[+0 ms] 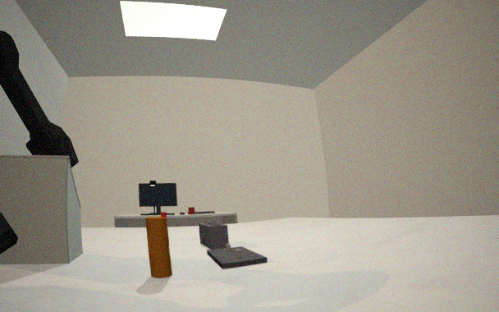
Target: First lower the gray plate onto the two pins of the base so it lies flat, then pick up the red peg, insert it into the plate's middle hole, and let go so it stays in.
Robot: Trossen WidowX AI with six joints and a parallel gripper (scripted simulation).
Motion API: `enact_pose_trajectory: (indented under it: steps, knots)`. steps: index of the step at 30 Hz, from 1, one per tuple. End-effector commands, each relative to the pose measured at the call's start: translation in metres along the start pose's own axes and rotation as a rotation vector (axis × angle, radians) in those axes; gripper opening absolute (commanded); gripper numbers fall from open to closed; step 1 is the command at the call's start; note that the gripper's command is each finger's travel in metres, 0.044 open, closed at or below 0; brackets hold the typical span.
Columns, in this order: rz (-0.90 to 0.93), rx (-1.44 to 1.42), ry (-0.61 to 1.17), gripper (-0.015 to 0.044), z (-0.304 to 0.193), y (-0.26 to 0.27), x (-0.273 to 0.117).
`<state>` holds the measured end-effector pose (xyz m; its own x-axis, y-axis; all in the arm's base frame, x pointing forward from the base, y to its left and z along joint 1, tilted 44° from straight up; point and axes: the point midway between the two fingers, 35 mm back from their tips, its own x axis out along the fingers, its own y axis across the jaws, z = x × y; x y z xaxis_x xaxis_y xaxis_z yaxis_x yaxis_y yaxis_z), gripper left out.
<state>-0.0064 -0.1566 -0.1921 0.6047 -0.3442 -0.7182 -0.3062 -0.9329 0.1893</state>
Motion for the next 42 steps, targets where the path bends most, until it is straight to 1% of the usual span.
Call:
enact_pose_trajectory:
  steps: [1, 2, 5, 9, 13, 19, 21, 29, 32, 35, 42]
  knots:
    - [-0.006, -0.006, -0.001, 0.0426, 0.0, 0.0, 0.0]
    - [-0.023, -0.024, -0.003, 0.044, 0.001, 0.0, 0.002]
    - [-0.146, -0.15, -0.015, 0.044, 0.007, 0.0, 0.01]
    - [-0.431, -0.451, -0.012, 0.044, 0.012, 0.006, 0.023]
    - [-0.731, -0.74, 0.018, 0.044, 0.007, 0.018, 0.028]
    - [-1.201, -1.157, 0.128, 0.044, -0.026, 0.045, 0.021]
    - [-1.302, -1.239, 0.162, 0.044, -0.036, 0.052, 0.018]
    - [-1.315, -1.249, 0.166, 0.044, -0.038, 0.053, 0.017]
    - [-1.312, -1.257, 0.153, 0.044, -0.046, 0.054, 0.021]
    - [-1.303, -1.278, 0.119, 0.044, -0.073, 0.055, 0.034]
    - [-1.254, -1.323, 0.057, 0.044, -0.168, 0.033, 0.064]
